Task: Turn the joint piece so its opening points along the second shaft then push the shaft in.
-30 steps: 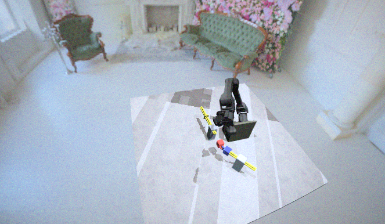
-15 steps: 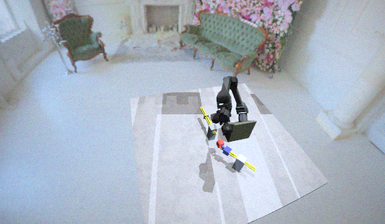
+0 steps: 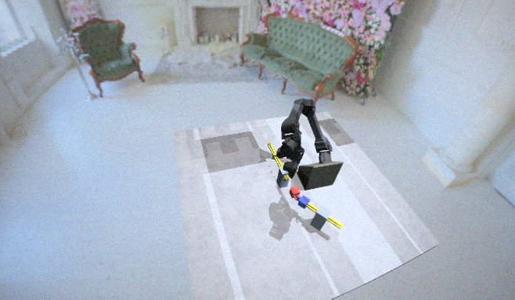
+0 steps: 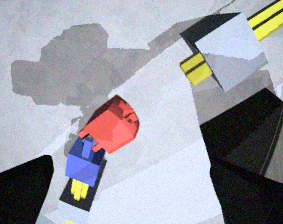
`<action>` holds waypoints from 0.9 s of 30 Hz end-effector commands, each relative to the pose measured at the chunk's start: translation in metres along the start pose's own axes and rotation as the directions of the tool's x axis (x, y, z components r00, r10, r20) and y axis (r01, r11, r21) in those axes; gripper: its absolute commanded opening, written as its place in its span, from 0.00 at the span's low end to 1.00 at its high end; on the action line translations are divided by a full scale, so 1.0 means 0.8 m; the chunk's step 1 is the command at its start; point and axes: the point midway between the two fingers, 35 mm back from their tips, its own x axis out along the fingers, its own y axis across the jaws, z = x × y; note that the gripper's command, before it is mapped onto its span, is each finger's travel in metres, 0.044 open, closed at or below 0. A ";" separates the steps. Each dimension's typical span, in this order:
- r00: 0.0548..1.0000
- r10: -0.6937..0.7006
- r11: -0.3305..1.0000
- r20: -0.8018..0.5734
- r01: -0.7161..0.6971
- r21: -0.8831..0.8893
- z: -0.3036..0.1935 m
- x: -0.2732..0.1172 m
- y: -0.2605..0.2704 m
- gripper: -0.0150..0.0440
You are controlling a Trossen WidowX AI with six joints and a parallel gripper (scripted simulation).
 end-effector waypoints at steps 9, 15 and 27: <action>0.992 0.096 0.928 -0.081 -0.060 0.367 0.019 0.013 -0.025 1.00; 0.982 0.154 0.837 -0.110 -0.070 0.543 0.029 0.019 -0.037 1.00; 0.961 0.239 0.655 -0.137 -0.055 0.754 0.040 0.028 -0.055 1.00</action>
